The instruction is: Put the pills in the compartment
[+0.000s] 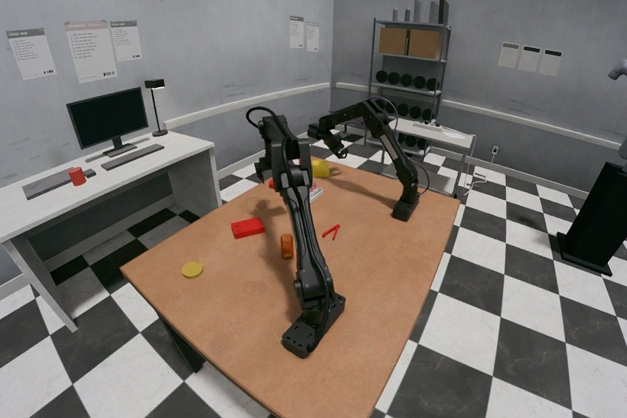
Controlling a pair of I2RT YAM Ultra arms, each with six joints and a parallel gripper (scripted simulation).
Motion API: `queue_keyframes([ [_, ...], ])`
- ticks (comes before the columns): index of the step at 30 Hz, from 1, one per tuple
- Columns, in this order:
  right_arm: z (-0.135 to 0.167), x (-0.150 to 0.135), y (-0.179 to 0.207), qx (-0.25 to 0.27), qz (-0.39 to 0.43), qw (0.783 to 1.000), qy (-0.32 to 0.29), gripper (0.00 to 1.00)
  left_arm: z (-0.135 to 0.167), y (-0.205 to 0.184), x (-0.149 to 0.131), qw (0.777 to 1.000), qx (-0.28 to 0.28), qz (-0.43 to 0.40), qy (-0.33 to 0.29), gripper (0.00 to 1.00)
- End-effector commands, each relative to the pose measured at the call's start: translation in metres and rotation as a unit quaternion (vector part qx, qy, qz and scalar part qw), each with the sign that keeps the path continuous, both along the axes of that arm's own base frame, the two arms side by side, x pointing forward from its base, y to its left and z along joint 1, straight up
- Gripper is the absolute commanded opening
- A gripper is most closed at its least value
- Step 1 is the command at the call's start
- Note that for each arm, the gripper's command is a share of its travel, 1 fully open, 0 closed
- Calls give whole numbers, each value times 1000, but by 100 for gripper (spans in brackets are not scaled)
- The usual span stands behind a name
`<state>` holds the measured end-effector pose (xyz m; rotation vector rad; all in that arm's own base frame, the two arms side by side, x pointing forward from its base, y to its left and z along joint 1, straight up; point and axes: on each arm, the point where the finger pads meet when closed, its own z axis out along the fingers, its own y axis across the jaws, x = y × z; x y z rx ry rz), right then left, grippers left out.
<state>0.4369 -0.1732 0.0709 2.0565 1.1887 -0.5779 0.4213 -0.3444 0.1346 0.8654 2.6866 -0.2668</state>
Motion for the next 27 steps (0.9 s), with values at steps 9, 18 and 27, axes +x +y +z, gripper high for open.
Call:
queue_keyframes([
  [9,7,2,0,-2,0,1000,-9,100,8,-1,1,1000,-6,0,-8,100],
  [18,7,2,0,-2,0,1000,-9,100,8,-1,1,1000,-6,0,-8,100],
  [27,16,15,19,-29,74,996,-43,100,65,8,-38,999,-25,-8,-20,100],
])
